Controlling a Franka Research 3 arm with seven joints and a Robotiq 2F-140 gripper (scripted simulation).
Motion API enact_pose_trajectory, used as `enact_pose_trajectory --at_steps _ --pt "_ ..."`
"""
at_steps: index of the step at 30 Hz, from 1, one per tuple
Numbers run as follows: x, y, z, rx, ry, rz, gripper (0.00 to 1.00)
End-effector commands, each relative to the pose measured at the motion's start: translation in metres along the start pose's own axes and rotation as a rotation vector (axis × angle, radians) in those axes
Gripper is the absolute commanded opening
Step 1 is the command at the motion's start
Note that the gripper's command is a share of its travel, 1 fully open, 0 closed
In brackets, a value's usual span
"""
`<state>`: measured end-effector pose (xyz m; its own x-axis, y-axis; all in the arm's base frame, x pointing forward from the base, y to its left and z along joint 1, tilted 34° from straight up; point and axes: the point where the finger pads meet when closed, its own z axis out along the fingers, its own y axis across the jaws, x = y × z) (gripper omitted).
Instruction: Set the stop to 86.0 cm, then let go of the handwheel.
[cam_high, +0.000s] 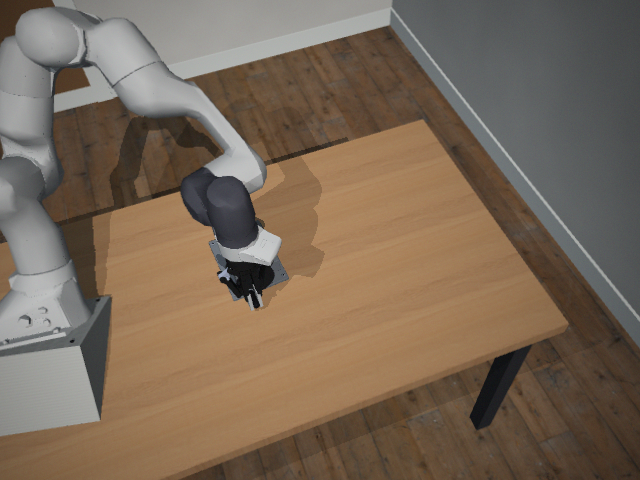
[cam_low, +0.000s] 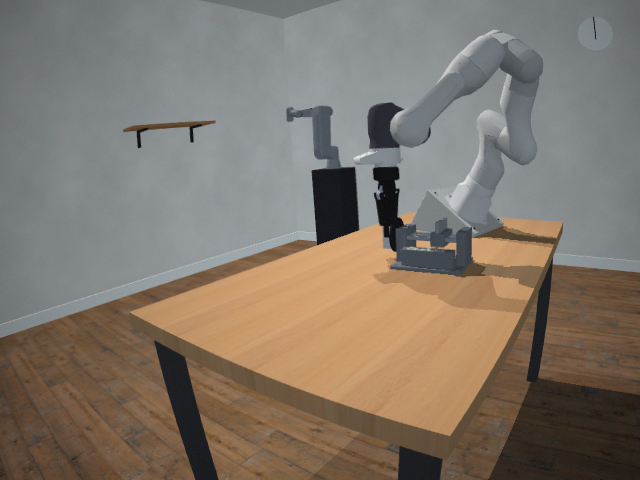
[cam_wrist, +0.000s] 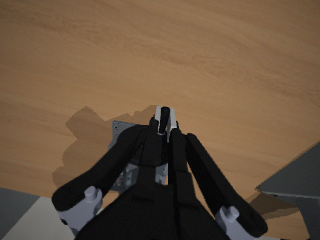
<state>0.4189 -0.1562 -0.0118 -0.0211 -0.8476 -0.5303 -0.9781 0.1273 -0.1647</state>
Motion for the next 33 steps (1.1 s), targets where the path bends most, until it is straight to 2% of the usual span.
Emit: enact_pose_trajectory --at_steps 1,33 --pt "0.000 0.005 -0.003 -0.003 -0.004 -0.007 0.04" --pt "0.000 0.012 -0.014 -0.003 -0.004 -0.007 0.04"
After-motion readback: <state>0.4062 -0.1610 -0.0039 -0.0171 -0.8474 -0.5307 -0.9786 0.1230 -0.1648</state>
